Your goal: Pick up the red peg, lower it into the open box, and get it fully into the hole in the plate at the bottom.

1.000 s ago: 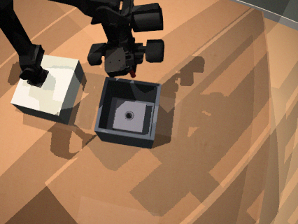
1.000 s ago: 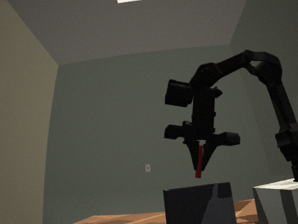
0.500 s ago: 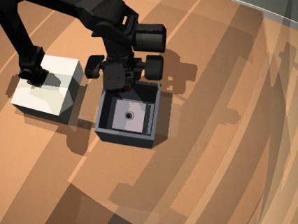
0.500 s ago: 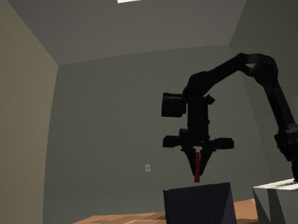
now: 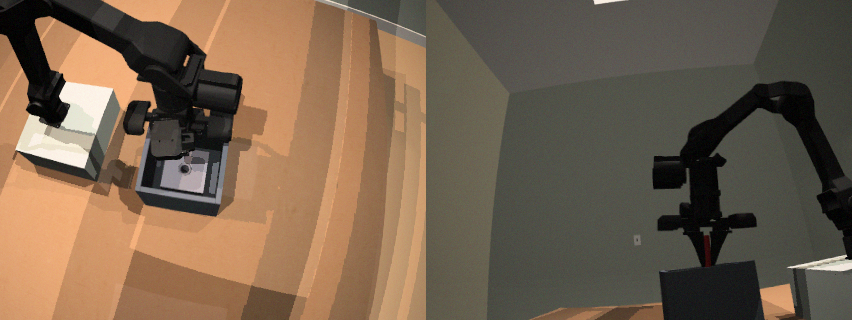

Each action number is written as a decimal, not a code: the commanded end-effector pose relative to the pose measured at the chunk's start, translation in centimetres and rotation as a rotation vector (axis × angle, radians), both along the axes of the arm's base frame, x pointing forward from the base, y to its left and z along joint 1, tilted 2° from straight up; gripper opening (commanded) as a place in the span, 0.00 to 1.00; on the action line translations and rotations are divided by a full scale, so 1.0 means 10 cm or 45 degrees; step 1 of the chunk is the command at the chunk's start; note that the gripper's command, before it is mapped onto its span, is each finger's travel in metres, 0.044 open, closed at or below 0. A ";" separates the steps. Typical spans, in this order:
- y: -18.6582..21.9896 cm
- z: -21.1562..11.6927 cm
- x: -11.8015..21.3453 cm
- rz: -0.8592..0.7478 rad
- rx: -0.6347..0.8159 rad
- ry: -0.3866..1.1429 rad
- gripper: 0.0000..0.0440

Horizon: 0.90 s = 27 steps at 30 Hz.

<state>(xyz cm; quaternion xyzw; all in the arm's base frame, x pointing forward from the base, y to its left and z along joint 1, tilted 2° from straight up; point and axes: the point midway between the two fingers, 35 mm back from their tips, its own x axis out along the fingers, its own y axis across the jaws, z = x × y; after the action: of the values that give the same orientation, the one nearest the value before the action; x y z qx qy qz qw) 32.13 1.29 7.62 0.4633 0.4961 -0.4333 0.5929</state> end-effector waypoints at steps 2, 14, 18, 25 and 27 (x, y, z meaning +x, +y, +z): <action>-0.03 -0.10 0.03 0.004 0.017 0.012 0.00; -0.14 -0.34 0.10 0.021 0.038 0.034 0.00; -0.16 -0.43 0.11 0.035 0.037 0.044 0.00; -0.19 -0.54 0.15 0.065 0.023 0.067 0.03; -0.19 -0.57 0.14 0.073 0.023 0.081 0.10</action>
<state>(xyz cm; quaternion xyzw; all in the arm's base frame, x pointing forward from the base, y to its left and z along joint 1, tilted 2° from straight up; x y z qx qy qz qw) 33.48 -0.54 2.26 0.4451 0.5279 -0.4263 0.5843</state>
